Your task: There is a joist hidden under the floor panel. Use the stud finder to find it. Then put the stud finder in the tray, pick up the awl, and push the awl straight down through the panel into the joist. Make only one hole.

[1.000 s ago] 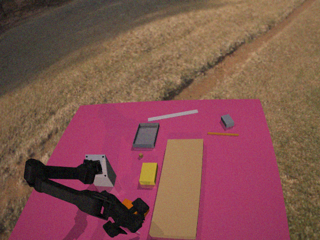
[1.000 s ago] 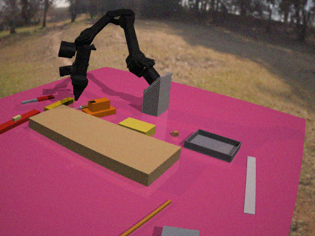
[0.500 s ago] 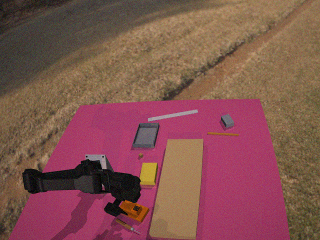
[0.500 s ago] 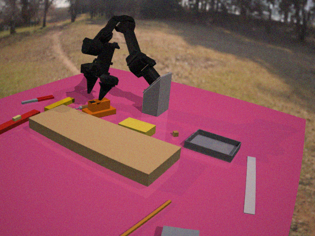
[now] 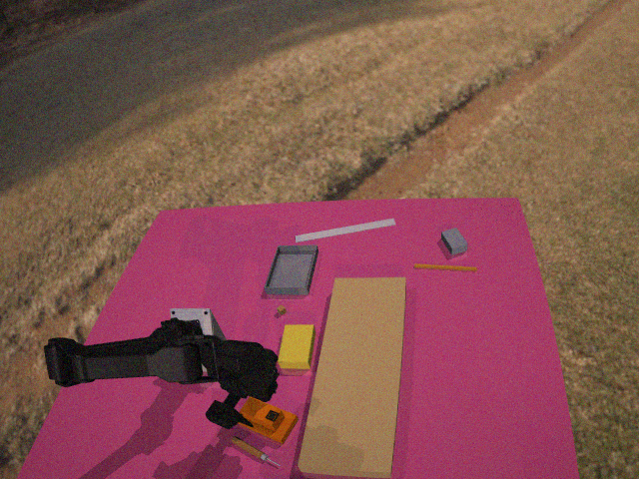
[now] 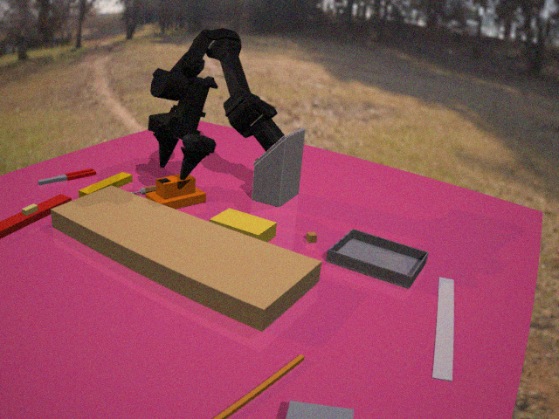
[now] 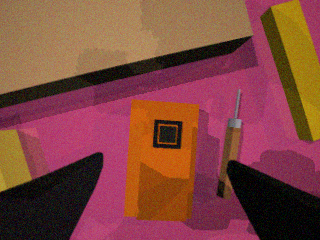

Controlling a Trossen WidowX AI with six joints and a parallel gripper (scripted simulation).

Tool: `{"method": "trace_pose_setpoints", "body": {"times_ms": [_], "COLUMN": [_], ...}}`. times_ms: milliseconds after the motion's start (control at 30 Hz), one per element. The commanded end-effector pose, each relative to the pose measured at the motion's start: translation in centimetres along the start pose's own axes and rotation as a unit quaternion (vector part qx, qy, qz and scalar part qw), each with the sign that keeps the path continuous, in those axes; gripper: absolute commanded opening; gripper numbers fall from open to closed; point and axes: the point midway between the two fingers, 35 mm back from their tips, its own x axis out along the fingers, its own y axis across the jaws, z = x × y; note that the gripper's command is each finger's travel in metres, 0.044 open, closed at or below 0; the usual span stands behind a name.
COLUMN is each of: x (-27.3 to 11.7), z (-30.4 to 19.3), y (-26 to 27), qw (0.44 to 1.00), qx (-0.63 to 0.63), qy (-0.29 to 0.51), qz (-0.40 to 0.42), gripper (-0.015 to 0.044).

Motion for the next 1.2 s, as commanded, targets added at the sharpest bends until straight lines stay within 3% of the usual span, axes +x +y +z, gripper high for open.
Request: {"method": "trace_pose_setpoints", "body": {"times_ms": [0, 900, 1033, 1167], "x": [0.6, 4.4, 4.4, 4.4], "z": [-0.3, -1.5, -1.5, -1.5], "y": [0.1, -0.1, -0.1, -0.1], "qw": [1.0, 1.0, 1.0, 1.0], "qx": [-0.001, -0.002, -0.002, -0.002], "qy": [0.003, 0.0, 0.0, 0.0], "qz": [0.002, -0.002, -0.002, -0.002], "gripper": [0.044, 0.044, 0.0335, 0.0308]}}
